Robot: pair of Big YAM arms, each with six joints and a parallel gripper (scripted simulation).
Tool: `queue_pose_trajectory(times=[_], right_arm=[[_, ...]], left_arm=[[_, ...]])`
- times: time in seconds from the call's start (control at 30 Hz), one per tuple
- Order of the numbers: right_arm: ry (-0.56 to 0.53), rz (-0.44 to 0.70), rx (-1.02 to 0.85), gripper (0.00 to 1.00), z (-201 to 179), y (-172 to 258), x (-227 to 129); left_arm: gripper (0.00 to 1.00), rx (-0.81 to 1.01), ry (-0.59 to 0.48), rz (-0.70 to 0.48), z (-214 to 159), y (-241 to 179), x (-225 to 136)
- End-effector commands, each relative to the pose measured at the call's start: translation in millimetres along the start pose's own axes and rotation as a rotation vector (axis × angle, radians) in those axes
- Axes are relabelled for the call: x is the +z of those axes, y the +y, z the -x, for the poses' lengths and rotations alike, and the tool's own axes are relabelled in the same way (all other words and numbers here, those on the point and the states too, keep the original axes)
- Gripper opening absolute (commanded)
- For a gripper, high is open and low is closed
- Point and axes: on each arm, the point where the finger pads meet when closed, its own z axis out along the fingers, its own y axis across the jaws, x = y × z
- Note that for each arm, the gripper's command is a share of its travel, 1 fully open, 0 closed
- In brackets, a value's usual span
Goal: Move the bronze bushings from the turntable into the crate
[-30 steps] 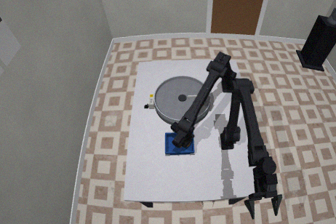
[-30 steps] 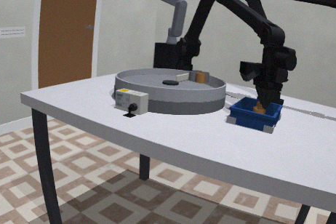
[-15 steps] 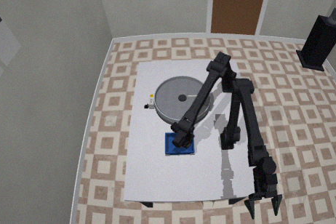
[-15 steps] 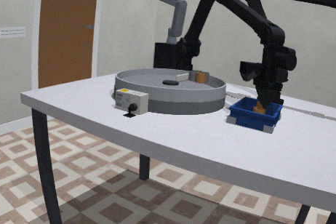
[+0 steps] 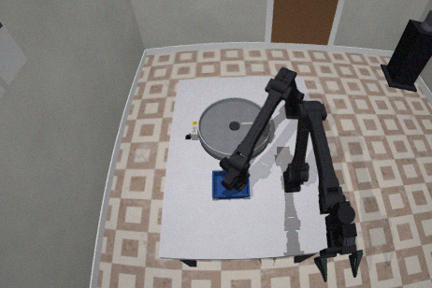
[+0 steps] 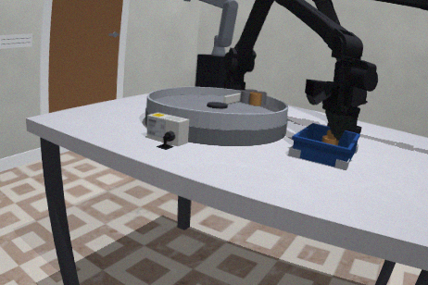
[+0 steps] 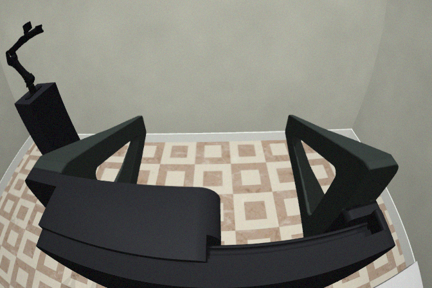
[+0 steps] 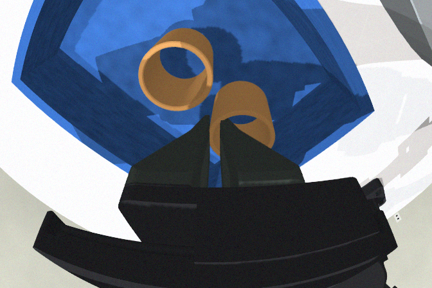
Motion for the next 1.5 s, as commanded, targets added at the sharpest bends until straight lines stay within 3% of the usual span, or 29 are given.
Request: queue_pose_trajectory(times=[0.0, 1.47], right_arm=[[0.0, 0.007, -0.007, 0.0, -3.9, 3.7, 6.6], [0.002, 0.015, -0.007, 0.0, -3.9, 5.0, 1.6]], left_arm=[[1.0, -0.016, -0.042, 0.005, 14.3, 3.2, -6.0], [1.0, -0.016, -0.042, 0.005, 14.3, 3.2, -6.0]])
